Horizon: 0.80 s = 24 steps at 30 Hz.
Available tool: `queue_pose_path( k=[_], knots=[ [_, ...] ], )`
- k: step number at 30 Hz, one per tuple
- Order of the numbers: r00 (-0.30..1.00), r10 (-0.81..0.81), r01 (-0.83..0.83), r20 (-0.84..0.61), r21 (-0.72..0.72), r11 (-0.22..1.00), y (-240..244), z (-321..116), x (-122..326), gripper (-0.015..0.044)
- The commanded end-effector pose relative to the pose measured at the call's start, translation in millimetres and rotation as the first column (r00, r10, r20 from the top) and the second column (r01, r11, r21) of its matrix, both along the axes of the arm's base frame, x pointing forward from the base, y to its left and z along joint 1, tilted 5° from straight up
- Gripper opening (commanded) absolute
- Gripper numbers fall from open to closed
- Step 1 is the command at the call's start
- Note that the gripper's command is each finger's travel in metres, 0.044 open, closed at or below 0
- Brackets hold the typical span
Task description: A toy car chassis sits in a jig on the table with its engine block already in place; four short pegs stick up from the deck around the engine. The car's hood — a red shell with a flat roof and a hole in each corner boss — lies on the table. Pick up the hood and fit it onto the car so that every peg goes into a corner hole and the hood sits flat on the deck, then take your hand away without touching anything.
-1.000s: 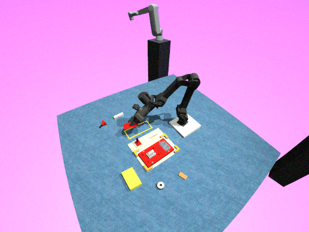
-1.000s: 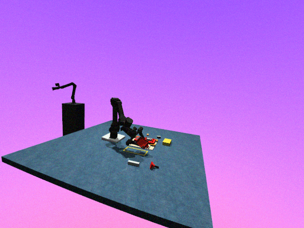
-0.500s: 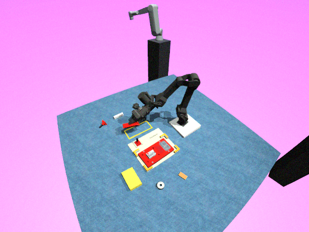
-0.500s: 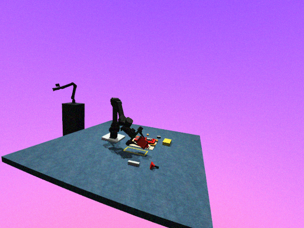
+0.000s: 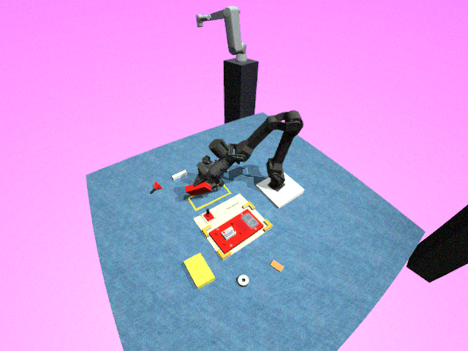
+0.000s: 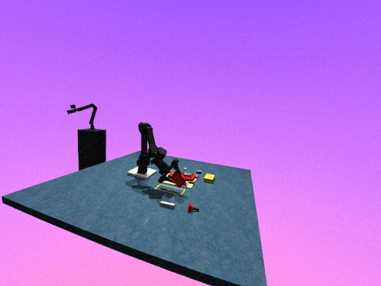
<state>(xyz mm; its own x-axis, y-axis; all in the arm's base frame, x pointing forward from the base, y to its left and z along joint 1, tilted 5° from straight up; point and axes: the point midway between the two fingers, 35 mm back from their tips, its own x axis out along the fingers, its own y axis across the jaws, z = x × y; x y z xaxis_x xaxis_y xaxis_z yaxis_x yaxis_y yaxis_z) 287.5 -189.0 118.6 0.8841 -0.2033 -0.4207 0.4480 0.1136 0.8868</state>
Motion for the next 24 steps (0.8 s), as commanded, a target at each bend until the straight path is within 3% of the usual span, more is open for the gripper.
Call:
queue_pose_path(
  k=[1, 12, 24],
  knots=[
    [0.999, -0.043, 0.041, 0.025, 0.097, 0.994, 0, 0, 0, 0.0],
    [0.98, -0.191, 0.156, 0.056, 0.383, 0.91, 0, -6, -1, 0.0],
    [0.936, -0.35, 0.241, 0.038, 0.658, 0.714, -1, -18, -3, 0.0]
  ],
)
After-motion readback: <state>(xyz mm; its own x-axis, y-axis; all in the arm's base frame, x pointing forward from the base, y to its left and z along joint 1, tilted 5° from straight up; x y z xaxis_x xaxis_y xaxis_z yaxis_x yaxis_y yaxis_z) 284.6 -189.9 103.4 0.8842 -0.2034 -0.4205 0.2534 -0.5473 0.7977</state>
